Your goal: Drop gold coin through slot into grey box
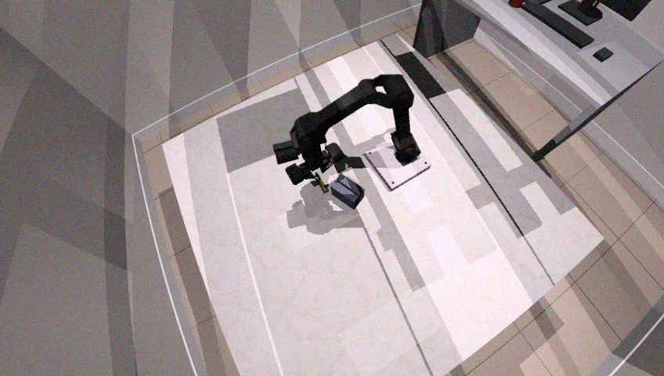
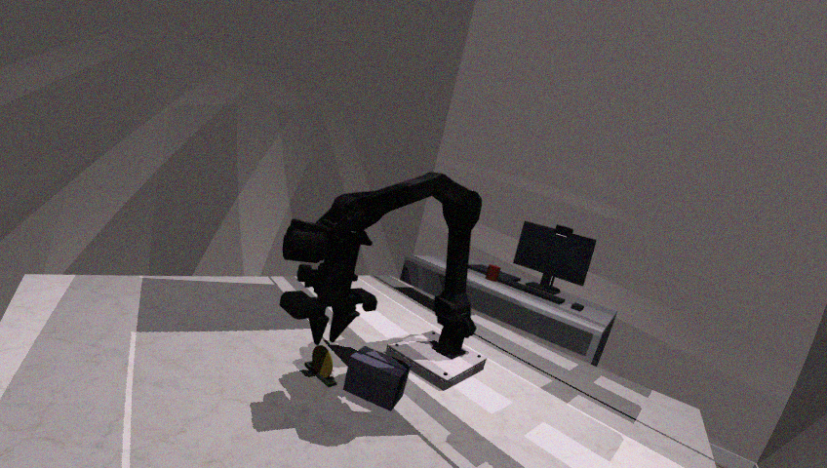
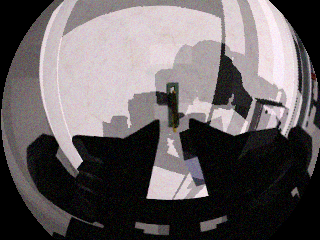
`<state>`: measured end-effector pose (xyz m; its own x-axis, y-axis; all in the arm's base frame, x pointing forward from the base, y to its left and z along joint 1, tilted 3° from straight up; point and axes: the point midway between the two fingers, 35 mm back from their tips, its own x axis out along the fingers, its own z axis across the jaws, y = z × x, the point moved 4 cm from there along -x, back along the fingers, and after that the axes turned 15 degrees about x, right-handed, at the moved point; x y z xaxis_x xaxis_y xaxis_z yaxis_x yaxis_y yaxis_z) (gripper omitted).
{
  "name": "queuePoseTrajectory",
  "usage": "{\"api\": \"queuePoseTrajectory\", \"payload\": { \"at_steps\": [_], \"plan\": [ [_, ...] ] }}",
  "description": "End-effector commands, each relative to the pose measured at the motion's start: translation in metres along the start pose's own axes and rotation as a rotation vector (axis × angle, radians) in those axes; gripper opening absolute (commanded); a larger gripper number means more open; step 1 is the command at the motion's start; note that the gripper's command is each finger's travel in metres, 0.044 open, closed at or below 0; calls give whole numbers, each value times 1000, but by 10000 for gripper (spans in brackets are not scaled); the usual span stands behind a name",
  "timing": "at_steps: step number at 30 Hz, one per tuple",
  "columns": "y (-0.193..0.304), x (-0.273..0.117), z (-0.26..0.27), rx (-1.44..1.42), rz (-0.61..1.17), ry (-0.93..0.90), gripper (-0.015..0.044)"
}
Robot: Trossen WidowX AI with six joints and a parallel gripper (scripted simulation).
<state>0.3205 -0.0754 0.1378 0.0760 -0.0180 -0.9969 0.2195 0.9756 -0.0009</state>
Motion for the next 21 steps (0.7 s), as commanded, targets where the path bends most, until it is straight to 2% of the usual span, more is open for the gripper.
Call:
{"api": "queuePoseTrajectory", "payload": {
  "at_steps": [1, 21],
  "plan": [
    [0, 8, 0, 5, 3, 5, 161],
    [1, 40, 0, 5, 3, 5, 161]
  ]
}}
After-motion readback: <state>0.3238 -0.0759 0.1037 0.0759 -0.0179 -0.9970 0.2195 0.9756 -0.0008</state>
